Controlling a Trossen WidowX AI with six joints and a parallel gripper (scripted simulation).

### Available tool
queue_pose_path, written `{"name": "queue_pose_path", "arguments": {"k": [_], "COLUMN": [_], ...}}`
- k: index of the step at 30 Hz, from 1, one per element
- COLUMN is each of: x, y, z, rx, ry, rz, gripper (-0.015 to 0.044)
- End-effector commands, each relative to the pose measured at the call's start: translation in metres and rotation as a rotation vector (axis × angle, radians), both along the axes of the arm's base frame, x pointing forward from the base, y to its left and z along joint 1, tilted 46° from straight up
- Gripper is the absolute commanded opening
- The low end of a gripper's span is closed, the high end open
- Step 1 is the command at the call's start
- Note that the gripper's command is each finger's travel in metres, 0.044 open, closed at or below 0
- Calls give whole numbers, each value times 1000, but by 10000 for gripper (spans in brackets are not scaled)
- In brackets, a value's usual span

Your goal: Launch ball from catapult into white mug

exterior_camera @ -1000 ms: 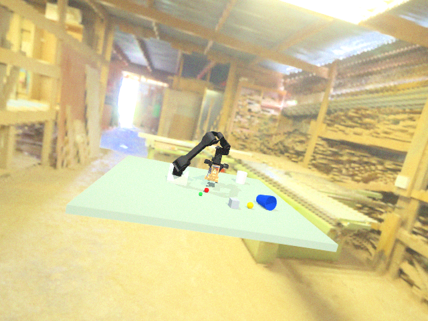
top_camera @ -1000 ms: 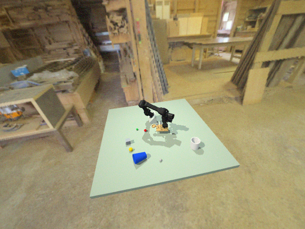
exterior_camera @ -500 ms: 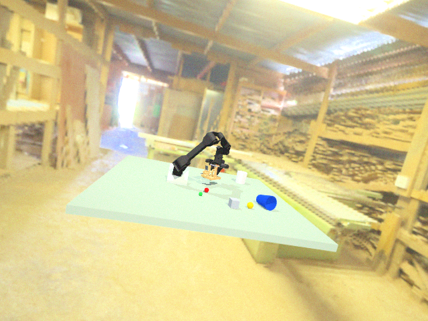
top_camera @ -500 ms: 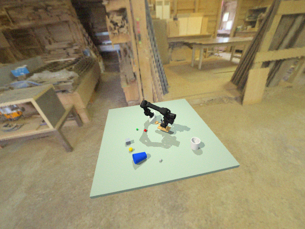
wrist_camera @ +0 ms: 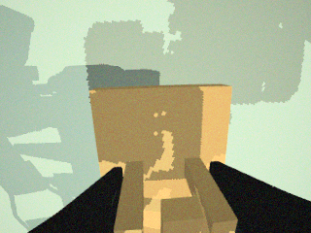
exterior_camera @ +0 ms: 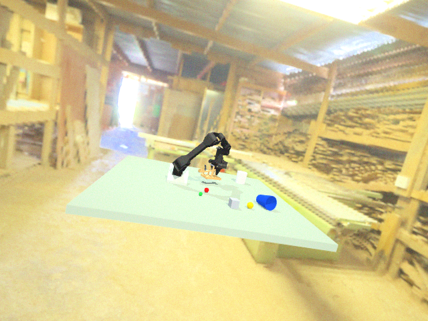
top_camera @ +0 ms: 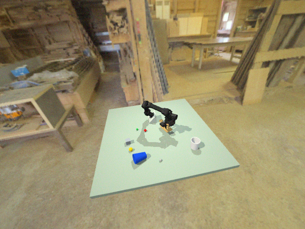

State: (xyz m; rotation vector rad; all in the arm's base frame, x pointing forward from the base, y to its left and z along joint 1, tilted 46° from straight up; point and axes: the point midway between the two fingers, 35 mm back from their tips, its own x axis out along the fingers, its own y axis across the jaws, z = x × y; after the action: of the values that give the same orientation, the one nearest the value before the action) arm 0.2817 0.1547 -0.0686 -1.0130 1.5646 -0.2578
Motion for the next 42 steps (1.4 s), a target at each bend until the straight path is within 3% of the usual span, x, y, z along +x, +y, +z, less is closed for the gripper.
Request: {"name": "queue_pose_path", "arguments": {"k": [1,42], "x": [5,24], "y": [6,-12], "z": [-5,-45], "rx": [23,132], "ry": [-116,-1128], "rz": [-100,-1096], "gripper": [0,0]}}
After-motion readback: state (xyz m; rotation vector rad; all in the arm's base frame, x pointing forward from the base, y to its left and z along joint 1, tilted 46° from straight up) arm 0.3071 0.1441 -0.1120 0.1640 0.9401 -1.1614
